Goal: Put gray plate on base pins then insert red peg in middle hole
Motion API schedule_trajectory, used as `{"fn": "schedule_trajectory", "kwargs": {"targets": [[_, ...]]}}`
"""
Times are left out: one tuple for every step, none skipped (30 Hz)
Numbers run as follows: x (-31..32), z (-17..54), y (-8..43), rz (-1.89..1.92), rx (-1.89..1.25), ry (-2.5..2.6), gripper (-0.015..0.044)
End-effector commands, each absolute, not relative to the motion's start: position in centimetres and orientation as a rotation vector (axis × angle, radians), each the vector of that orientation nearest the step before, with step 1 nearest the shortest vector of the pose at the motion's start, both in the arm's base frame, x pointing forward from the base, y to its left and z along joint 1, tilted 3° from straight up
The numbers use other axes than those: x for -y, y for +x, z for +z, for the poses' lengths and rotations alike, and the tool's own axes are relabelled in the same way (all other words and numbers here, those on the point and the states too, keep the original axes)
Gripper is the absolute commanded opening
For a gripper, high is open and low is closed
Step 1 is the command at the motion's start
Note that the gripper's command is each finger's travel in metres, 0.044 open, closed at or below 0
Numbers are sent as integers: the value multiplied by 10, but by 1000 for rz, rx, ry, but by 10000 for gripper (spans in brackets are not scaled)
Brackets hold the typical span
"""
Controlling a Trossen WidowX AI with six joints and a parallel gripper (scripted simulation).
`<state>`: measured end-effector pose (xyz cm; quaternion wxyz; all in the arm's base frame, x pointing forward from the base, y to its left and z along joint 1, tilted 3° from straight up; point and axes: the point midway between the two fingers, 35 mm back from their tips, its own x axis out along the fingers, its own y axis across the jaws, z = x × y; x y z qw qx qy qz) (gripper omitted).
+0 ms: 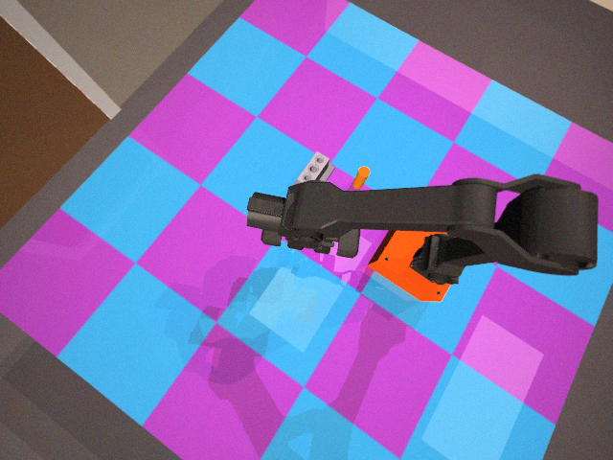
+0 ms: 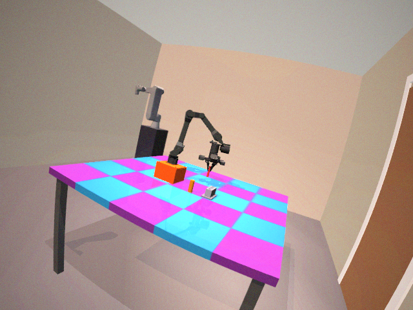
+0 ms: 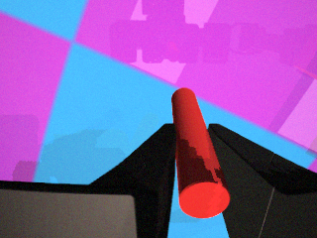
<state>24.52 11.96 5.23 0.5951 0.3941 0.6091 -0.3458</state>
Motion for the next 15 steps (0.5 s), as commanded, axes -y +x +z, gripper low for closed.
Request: {"fn": "schedule_trajectory", "kwargs": {"targets": [[-113,53,254,-801,-1414,916,0],[-112,54,257,-801,-1413,916,0],[-110,54,259,-801,-1412,916,0],[-108,54,261,-802,-1411,916,0],[-106,54,263,-803,-1410,917,0],[-104,54,265,-803,-1409,917,0],[-102,54,267,-804,-1409,917,0],[-100,54,269,-805,-1408,917,0],[-98,54,271,-805,-1407,918,0],[-96,54,273,-806,-1406,918,0],[-94,54,275,-807,-1405,918,0],[-92,55,277,-808,-1404,918,0],[-90,55,279,-808,-1403,919,0],[-88,55,281,-809,-1403,920,0],[-86,55,282,-809,-1402,921,0]]}}
